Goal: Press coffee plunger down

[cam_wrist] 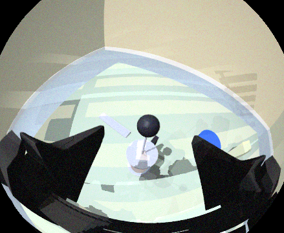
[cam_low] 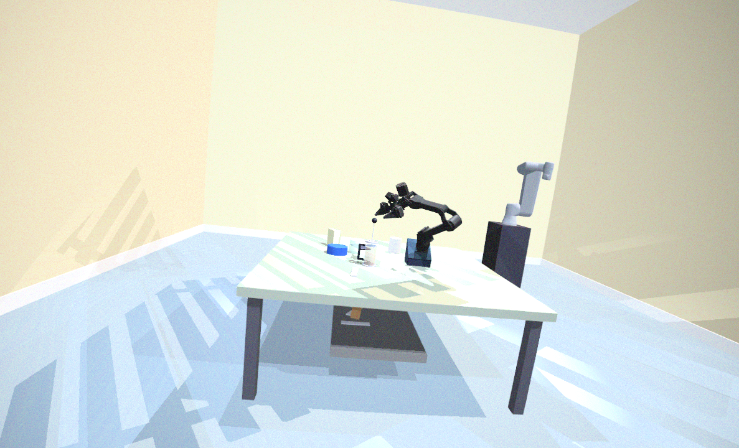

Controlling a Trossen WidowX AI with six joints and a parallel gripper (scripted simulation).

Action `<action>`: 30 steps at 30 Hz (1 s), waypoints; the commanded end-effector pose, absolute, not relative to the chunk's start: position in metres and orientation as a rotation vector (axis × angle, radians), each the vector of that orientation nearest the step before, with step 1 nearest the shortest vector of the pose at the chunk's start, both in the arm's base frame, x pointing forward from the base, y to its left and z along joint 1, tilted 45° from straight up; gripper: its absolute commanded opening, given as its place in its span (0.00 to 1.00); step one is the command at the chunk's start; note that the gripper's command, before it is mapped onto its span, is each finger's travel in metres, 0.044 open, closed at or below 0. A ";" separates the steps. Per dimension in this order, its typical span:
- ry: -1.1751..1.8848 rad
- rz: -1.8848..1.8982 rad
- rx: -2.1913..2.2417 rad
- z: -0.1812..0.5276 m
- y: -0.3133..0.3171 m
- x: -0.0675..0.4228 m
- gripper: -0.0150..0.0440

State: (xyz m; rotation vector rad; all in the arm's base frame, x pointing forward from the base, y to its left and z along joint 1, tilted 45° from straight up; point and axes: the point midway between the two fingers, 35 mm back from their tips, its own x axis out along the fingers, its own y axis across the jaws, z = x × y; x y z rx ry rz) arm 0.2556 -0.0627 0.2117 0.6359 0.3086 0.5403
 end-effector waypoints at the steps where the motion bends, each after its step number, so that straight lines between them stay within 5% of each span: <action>1: 0.317 0.537 0.643 0.208 -0.060 0.259 1.00; 24: 0.305 0.540 0.646 0.207 -0.040 0.285 1.00; 30: 0.305 0.540 0.646 0.207 -0.040 0.285 0.73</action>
